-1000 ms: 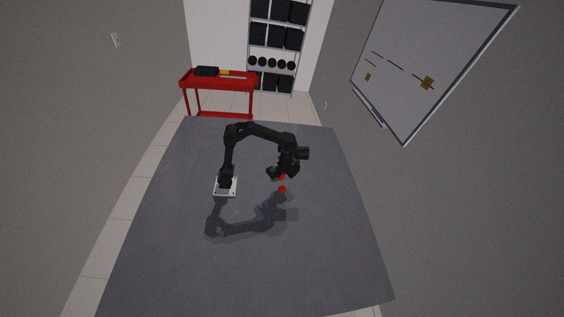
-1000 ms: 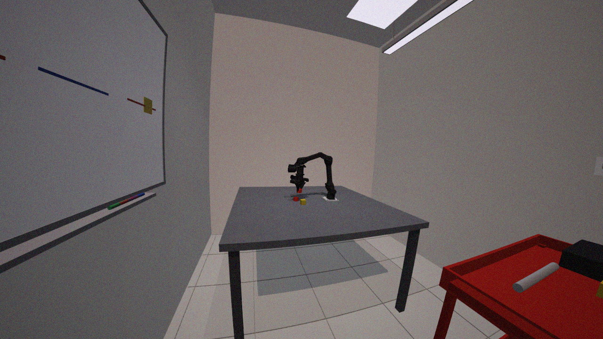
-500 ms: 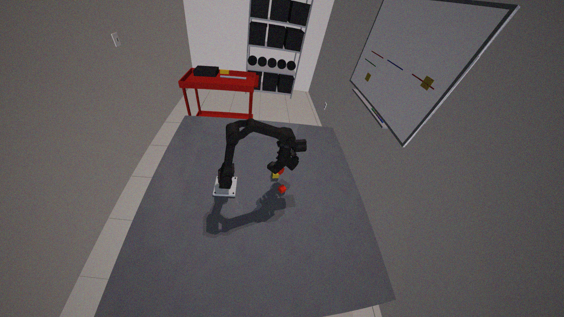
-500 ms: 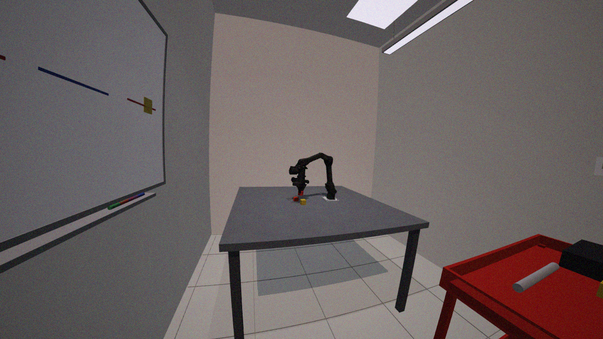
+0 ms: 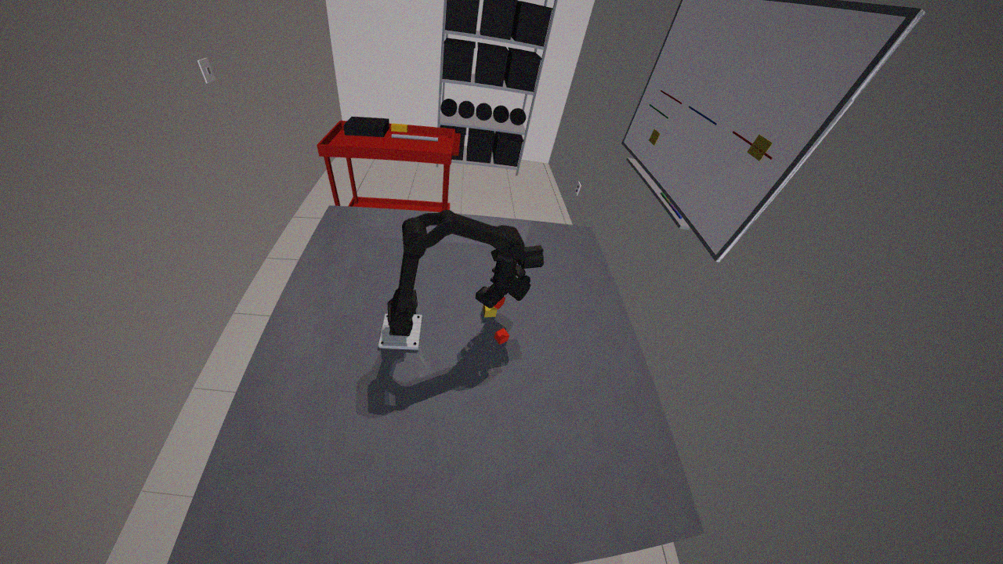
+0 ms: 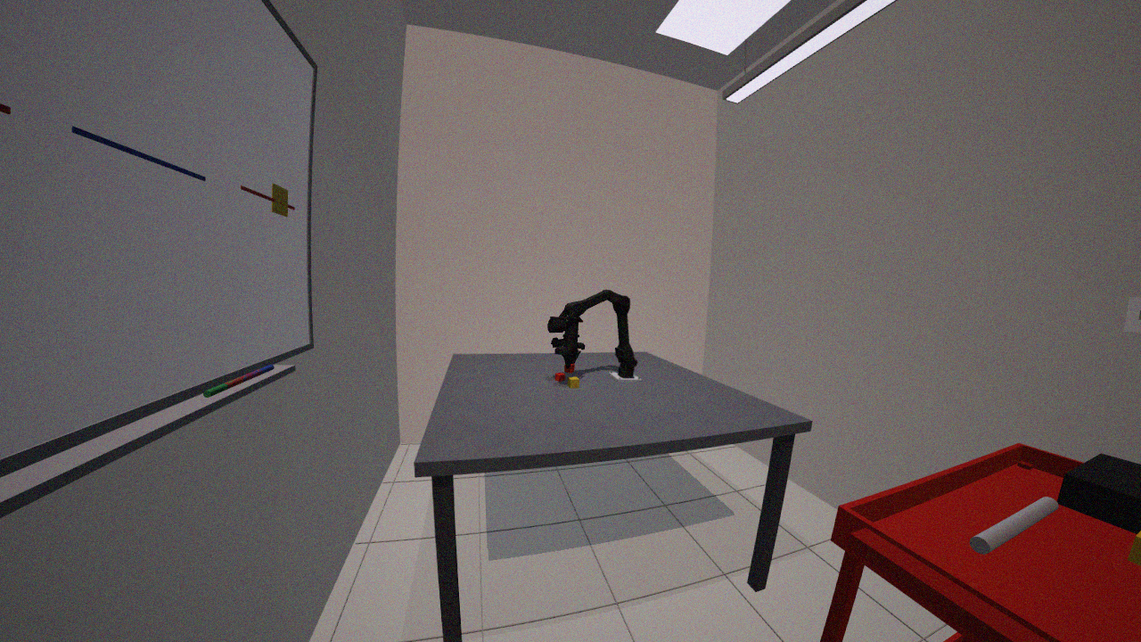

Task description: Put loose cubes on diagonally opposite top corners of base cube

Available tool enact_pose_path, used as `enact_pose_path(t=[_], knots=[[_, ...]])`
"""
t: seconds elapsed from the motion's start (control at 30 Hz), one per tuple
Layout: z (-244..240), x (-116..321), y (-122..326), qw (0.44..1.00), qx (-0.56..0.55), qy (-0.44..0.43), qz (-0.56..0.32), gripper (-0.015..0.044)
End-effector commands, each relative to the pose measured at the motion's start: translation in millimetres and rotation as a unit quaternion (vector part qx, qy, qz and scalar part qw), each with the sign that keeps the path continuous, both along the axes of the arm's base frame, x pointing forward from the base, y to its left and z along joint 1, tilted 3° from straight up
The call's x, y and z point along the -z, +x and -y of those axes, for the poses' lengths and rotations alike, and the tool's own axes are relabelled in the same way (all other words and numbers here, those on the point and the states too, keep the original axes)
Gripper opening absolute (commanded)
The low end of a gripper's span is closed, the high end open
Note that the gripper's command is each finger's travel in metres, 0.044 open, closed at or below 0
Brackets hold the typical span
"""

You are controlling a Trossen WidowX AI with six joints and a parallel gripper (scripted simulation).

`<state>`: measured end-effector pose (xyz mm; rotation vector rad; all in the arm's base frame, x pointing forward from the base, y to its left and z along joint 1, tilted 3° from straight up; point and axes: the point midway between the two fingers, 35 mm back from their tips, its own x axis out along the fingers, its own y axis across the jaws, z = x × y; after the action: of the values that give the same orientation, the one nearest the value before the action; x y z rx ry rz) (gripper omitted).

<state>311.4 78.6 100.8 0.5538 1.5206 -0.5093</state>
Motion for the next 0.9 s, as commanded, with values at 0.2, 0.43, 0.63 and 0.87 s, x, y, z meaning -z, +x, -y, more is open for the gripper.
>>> enact_pose_path(t=[0.2, 0.43, 0.63, 0.87], knots=[[-1, 19, -3, 1.000, -0.002, 0.001, -0.005, 0.0105], [-1, 22, -3, 1.000, -0.002, 0.001, -0.005, 0.0105], [-1, 23, -3, 1.000, -0.002, 0.001, -0.005, 0.0105], [-1, 23, -3, 1.000, -0.002, 0.001, -0.005, 0.0105]])
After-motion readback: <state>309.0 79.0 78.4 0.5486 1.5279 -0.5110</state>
